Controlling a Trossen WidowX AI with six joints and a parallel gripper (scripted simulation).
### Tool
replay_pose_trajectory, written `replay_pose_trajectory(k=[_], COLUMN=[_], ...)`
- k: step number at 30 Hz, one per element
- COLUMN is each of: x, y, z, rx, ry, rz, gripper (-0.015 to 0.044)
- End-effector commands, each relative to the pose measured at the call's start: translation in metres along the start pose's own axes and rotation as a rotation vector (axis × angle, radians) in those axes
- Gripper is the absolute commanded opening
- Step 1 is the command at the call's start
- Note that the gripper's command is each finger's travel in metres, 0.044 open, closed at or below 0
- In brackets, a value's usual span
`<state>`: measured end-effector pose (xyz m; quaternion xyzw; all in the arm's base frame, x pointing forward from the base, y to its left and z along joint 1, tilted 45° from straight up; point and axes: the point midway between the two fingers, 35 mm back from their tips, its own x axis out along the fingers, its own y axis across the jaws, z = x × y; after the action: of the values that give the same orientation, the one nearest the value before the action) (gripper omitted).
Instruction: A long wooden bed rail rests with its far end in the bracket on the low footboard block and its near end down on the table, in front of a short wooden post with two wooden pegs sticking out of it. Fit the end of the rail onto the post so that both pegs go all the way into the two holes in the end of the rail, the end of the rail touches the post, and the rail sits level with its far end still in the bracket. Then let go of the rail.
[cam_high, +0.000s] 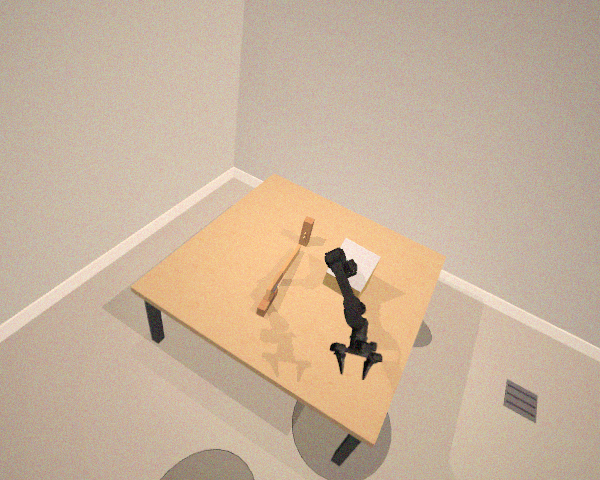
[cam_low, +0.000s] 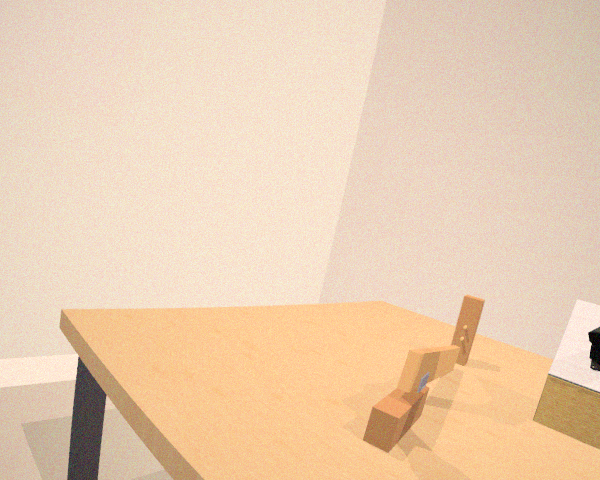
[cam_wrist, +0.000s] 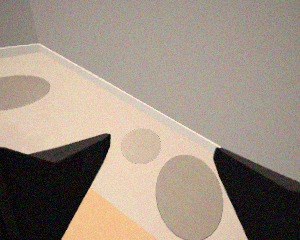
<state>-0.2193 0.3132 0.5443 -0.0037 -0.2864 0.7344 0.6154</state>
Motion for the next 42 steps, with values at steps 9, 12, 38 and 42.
replay_pose_trajectory(k=[9, 12, 38, 42], x=[0.016, 0.022, -0.011, -0.038], y=[-0.033, -0.051, -0.260, -0.298], z=[-0.038, -0.057, -0.261, -0.291], rx=[-0.123, -0.182, -0.541, -0.565], ry=[0.061, 0.096, 0.615, 0.717], rz=[-0.045, -0.065, -0.259, -0.291], gripper=[0.0440, 0.0440, 0.0440, 0.0440])
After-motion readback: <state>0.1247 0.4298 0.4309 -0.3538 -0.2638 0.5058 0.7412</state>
